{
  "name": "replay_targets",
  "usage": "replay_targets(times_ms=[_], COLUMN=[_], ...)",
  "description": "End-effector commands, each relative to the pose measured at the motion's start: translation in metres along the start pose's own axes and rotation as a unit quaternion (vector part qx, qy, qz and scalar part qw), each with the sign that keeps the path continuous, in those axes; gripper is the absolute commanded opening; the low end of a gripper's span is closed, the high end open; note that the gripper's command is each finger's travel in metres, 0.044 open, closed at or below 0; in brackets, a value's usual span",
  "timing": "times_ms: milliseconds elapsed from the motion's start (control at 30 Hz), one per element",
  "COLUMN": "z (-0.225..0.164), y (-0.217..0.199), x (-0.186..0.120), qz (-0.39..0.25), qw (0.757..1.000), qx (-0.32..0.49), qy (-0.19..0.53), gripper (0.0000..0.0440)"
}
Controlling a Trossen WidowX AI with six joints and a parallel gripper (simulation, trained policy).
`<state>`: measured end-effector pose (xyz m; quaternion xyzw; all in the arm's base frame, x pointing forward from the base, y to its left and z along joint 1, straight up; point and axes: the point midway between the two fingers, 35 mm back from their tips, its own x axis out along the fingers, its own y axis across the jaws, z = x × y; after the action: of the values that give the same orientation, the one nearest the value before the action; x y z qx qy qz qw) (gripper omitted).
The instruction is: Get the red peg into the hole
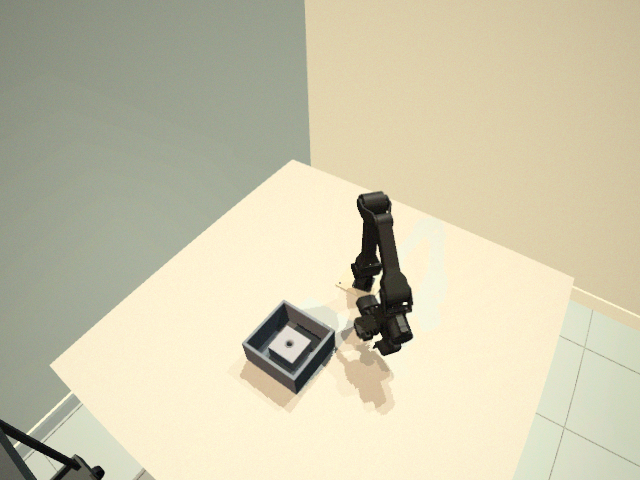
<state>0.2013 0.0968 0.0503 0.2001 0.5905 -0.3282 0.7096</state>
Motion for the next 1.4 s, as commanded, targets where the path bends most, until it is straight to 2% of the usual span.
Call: replay_targets(times_ms=[0,233,333,633,900,1367], z=[-0.004,-0.004,-0.004,0.03,0.065,0.129], y=[-0.003,-0.007,-0.008,-0.016,-0.023,-0.039], x=[0.009,0.015,0.016,-0.024,-0.065,-0.08], qz=[-0.01,-0.027,-0.036,-0.032,-0.016,-0.01], qw=[1.0,0.999,0.999,0.999,0.997,0.986], qx=[-0.006,-0.004,-0.005,-0.007,0.026,0.121], qy=[0.008,0.018,0.02,-0.034,-0.073,-0.115], gripper=[0.0256,0.0072,0.0007,0.0,0.0002,0.0])
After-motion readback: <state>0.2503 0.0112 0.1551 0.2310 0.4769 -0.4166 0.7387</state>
